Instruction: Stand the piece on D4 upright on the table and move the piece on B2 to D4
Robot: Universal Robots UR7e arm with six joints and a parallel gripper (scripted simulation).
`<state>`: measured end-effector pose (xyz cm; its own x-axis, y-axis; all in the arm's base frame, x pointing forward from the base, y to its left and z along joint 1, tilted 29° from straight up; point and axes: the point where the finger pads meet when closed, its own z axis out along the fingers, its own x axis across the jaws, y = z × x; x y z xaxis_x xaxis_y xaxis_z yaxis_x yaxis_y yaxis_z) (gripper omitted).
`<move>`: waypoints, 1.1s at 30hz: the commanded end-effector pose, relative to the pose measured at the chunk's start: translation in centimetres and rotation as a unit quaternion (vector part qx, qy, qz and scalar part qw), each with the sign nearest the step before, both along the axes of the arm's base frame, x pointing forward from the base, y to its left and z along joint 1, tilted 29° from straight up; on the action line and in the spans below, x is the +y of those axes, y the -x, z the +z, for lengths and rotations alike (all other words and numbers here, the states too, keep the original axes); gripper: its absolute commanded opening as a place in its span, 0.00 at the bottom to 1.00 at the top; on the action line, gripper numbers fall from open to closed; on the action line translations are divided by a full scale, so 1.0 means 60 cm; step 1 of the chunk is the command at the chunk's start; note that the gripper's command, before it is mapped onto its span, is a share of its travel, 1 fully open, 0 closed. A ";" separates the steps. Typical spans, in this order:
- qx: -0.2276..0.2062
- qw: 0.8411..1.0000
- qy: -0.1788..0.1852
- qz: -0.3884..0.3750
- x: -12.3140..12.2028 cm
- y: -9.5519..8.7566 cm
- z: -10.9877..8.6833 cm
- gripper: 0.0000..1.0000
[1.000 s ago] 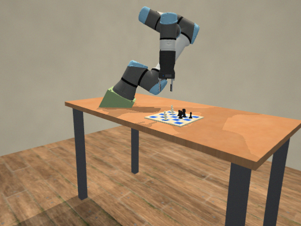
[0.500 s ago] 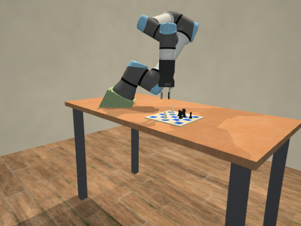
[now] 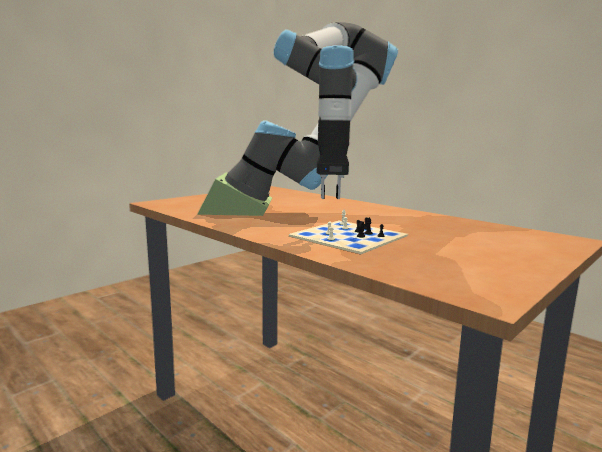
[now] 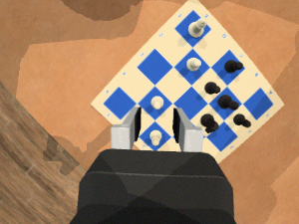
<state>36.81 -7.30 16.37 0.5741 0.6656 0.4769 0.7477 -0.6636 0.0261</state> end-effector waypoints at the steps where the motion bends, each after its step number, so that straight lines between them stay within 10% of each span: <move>1: 0.000 1.000 0.000 0.000 0.000 0.000 0.000 0.68; 33: 0.000 1.000 0.000 0.000 0.007 -0.008 -0.020 0.68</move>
<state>37.10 -7.02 15.63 0.5740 0.6657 0.4769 0.7477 -0.6635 0.0263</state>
